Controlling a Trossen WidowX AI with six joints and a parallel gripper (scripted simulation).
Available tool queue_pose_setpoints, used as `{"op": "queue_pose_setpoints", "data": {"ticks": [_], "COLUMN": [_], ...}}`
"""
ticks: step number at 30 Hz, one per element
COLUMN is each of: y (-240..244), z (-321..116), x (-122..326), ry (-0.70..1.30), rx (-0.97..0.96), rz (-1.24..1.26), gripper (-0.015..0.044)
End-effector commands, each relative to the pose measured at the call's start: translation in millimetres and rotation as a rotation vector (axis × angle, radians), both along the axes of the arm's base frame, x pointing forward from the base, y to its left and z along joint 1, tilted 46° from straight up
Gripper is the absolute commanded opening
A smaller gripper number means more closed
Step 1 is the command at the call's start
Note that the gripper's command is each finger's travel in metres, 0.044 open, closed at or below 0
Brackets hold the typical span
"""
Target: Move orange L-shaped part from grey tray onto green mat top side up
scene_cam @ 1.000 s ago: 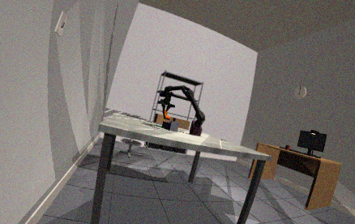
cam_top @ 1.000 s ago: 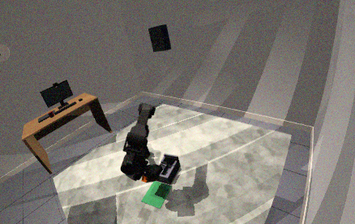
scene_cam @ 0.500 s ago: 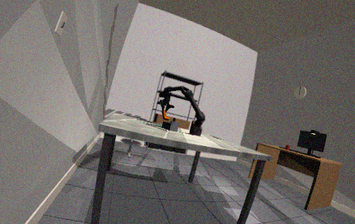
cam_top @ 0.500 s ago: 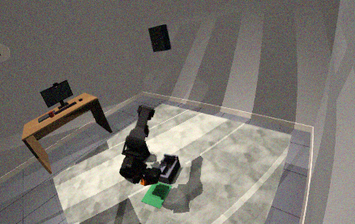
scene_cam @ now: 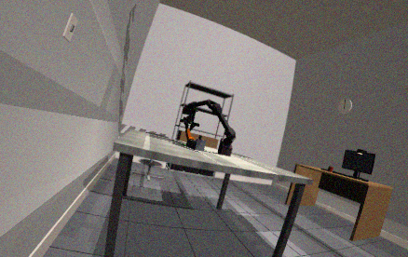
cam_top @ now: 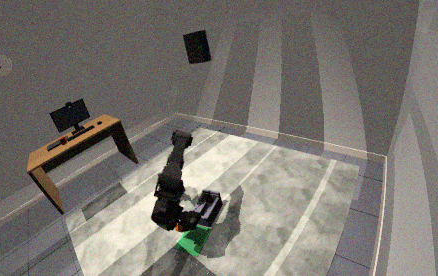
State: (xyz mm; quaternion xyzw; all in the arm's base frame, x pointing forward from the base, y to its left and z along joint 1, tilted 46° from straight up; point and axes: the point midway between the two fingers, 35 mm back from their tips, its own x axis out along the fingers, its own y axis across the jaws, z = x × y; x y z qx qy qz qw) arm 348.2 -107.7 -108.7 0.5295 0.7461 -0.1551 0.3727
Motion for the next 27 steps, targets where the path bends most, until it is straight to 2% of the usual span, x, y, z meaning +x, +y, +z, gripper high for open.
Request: {"op": "queue_pose_setpoints", "data": {"ticks": [1,27], "y": [5,34], "z": [-4,-34], "x": [-2,-9], "ry": [0.005,0.004], "rx": [0.005,0.007], "rz": [-0.005,-0.005], "gripper": [0.0000,0.0000]}}
